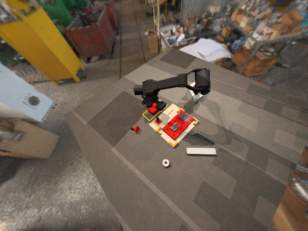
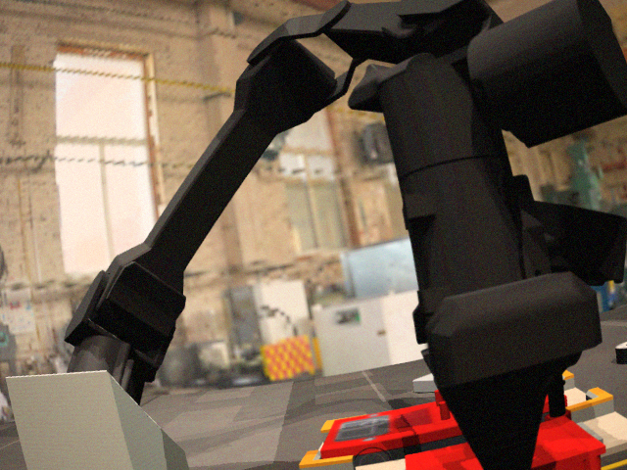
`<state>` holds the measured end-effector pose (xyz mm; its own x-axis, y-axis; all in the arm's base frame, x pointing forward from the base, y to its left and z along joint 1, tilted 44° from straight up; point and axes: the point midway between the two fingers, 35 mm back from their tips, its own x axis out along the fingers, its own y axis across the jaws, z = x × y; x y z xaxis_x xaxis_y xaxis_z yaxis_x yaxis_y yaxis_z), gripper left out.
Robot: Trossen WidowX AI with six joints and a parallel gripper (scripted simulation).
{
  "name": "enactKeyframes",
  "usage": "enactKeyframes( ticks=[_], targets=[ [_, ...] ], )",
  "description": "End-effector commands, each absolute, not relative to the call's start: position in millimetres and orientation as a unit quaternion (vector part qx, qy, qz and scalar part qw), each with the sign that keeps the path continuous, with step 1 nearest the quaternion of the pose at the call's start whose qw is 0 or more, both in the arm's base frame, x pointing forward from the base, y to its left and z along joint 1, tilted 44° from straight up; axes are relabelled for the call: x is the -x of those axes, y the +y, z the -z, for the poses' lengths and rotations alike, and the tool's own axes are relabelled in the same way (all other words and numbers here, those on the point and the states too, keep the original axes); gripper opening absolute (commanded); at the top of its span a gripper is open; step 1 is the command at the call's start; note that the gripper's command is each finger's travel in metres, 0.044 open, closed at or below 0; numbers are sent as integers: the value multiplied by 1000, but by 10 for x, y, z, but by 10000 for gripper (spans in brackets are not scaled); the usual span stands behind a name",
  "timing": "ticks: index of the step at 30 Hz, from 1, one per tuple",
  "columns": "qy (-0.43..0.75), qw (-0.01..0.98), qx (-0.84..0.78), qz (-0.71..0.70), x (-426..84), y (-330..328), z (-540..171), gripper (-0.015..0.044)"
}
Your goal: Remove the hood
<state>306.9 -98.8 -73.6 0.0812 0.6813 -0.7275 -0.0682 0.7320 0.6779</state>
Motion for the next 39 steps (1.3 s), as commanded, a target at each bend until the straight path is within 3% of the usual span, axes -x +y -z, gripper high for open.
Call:
enactKeyframes(
  ticks=[1,37,39],
  targets=[
    [620,693,-250,-270,-3075,-974,749,0],
    [620,693,-250,-271,-3090,-852,874,0],
    [621,693,-247,-271,-3086,-864,863,53]
  ],
)
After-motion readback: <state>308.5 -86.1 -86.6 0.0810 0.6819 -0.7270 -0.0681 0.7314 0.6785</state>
